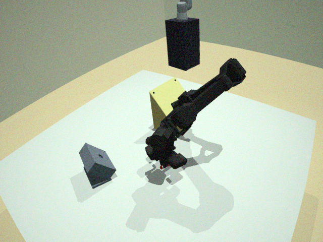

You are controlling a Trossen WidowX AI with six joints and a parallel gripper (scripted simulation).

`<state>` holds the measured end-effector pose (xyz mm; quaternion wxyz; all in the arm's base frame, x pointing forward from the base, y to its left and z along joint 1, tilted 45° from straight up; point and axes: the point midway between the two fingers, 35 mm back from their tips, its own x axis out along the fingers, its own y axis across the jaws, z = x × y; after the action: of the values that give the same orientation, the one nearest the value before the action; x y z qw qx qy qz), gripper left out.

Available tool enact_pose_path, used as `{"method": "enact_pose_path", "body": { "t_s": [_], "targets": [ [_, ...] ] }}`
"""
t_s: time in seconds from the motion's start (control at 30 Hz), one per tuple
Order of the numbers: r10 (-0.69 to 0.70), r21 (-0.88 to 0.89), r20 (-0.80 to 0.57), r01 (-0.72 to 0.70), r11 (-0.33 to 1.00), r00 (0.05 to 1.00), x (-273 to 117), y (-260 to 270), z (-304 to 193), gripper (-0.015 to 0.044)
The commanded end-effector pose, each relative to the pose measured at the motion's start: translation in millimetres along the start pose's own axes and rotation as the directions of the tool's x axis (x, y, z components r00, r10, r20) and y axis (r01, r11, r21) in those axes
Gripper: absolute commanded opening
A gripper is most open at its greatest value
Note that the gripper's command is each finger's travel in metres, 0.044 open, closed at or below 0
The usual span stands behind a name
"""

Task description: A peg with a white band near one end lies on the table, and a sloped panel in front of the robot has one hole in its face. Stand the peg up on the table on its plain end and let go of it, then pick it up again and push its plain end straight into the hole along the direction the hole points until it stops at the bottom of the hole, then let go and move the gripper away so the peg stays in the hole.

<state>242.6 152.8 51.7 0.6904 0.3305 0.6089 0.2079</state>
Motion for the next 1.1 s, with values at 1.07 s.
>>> {"method": "enact_pose_path", "body": {
  "t_s": [1.07],
  "targets": [
    [-0.006, 0.006, 0.301, 0.004, 1.000, 0.954, -18.5, -1.0, -15.6, 0.0049]
  ]
}}
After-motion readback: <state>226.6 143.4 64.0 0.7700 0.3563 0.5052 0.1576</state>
